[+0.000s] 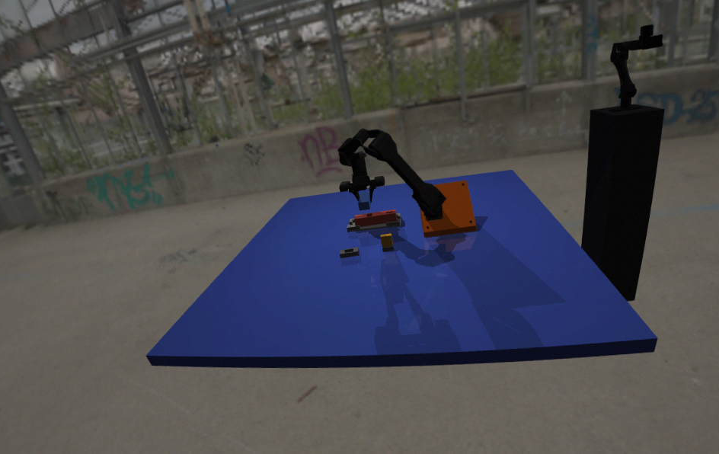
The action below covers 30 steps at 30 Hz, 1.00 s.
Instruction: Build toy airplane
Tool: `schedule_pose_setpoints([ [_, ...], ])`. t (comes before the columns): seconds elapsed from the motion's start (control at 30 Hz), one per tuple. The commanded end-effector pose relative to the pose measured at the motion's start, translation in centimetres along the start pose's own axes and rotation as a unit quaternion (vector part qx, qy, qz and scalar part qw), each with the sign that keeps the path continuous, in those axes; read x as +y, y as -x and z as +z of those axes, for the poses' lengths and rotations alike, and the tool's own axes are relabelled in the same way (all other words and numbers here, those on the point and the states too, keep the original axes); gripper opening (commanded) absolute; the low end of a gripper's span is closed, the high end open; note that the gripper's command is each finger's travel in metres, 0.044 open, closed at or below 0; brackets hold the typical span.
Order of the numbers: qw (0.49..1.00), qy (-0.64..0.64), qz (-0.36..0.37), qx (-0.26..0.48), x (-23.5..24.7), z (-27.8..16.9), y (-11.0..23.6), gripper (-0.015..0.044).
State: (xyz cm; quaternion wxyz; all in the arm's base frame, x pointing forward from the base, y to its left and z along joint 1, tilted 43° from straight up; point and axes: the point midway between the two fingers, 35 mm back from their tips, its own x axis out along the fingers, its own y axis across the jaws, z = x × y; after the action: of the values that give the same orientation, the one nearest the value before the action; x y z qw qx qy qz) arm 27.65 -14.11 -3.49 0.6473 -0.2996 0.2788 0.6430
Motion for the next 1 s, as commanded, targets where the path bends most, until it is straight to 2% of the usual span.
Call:
schedule_pose_setpoints([
  [0.0, 1.0, 0.009, 0.004, -0.002, 0.4, -0.32, -0.34, 0.0079],
  [0.17, 1.0, 0.009, 0.004, -0.002, 0.42, -0.32, -0.37, 0.0197],
  [0.97, 1.0, 0.009, 0.004, -0.002, 0.5, -0.46, -1.16, 0.0197],
])
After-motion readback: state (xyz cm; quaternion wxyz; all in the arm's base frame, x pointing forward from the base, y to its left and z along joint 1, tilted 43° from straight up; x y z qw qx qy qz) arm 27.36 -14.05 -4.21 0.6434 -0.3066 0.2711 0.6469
